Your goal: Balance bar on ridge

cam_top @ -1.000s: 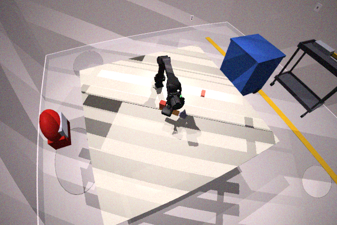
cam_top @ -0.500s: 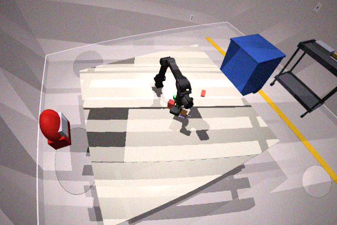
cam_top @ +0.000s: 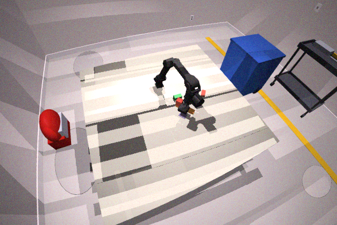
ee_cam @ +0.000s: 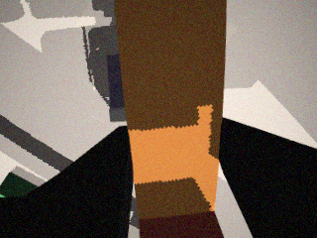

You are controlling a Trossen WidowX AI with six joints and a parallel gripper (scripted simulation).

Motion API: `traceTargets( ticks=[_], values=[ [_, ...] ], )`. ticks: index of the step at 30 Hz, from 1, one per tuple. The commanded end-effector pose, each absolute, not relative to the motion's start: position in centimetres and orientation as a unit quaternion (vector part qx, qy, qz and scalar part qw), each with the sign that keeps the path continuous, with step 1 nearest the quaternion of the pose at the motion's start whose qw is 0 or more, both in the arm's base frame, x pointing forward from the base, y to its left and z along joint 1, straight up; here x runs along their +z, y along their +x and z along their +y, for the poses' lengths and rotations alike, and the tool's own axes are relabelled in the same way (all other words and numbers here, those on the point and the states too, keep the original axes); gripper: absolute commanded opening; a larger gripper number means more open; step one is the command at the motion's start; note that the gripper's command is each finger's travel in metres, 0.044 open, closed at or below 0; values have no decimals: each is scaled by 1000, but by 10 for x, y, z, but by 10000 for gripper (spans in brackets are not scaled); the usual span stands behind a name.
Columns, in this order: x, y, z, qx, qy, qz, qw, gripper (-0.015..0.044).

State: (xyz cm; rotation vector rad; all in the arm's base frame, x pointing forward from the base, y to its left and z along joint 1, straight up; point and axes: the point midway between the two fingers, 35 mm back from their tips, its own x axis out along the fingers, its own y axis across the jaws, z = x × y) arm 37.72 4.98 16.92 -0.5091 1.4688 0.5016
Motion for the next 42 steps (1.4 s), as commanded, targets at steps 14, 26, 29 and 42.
traceTargets(
  ticks=[14, 26, 29, 42],
  values=[
    [158, 381, 74, 214, -217, 660, 687, 0],
    [138, 382, 73, 213, -217, 660, 687, 0],
    [133, 382, 73, 213, -217, 660, 687, 0],
    [126, 382, 72, 213, -217, 660, 687, 0]
  ],
)
